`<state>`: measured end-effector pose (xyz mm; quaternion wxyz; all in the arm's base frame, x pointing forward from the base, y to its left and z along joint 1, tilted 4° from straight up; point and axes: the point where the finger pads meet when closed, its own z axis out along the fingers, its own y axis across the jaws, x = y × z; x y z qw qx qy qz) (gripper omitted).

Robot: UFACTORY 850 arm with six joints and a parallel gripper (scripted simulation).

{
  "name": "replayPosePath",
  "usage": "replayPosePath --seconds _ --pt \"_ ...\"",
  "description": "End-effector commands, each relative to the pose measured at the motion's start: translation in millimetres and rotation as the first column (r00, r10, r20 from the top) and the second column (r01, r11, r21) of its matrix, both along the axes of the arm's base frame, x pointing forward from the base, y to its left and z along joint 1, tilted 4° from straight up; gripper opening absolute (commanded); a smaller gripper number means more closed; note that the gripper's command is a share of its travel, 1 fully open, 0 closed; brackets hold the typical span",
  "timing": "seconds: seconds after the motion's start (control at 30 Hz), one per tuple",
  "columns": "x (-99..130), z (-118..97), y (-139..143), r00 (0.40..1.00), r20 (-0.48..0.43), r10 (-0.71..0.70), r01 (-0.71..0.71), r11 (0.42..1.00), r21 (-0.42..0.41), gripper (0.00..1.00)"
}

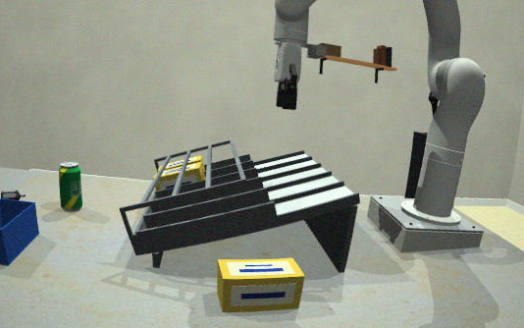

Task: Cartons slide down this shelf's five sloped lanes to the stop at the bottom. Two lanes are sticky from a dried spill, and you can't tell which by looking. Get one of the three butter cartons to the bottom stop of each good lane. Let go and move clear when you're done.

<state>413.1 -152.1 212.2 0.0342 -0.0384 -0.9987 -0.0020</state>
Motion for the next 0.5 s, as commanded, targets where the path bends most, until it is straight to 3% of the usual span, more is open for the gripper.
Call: replayPosePath --seconds 0.0,0.4,0.43,0.47 --pt "1 1 0 1.0 0.002 0.0 0.0 1.0 -0.001 0.9" --pt "1 1 0 1.0 0.002 0.0 0.0 1.0 -0.001 0.9" --pt "21 1 67 0.999 0.004 0.048 -0.048 0.999 0.002 0.9" --pt "21 1 67 0.999 0.004 0.048 -0.048 0.999 0.002 0.9"
